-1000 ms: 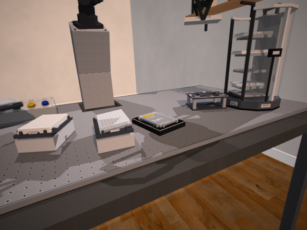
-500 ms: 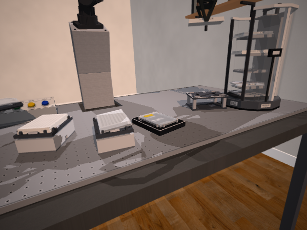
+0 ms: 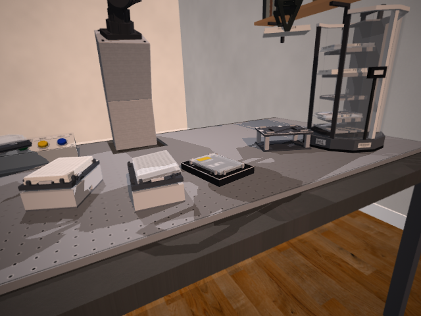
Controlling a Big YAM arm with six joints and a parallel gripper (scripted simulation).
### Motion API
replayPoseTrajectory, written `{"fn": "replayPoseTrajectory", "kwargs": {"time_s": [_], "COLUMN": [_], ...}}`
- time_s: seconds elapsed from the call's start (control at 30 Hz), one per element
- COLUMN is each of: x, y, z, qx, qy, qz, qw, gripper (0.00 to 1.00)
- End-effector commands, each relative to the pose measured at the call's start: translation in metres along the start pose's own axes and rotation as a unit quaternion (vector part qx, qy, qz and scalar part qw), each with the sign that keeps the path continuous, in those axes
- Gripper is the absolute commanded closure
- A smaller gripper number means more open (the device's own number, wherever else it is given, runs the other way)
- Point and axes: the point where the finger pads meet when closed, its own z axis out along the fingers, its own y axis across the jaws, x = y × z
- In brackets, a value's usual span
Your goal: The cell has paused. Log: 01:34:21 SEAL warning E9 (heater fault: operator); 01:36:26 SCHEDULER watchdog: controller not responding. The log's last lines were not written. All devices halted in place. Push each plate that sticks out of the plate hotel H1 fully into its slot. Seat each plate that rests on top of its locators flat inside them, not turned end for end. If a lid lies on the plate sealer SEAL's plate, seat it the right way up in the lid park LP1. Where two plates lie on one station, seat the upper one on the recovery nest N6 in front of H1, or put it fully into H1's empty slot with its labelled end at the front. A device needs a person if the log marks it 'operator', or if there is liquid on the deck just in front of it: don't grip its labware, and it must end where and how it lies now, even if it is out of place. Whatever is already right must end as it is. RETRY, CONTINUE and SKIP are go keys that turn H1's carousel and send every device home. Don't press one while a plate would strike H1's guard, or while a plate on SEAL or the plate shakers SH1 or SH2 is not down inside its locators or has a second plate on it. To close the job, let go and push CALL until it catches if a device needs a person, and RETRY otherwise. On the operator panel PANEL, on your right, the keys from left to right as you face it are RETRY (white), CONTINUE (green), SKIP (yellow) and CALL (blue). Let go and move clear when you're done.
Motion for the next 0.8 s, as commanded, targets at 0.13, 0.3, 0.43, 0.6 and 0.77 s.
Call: {"fn": "replayPoseTrajectory", "kwargs": {"time_s": [0.13, 0.3, 0.43, 0.6, 0.77], "x": [-0.026, -0.029, -0.032, -0.033, -0.033], "y": [0.0, 0.03, 0.009, 0.019, 0.018], "z": [-0.012, -0.012, -0.02, -0.023, -0.023], "qx": [0.002, -0.001, 0.003, 0.001, 0.001], "qy": [-0.015, -0.014, -0.022, -0.027, -0.027], "qz": [0.028, -0.057, -0.086, -0.115, -0.115], "qw": [0.999, 0.998, 0.996, 0.993, 0.993], "gripper": [0.16, 0.16, 0.16, 0.16, 0.16]}}
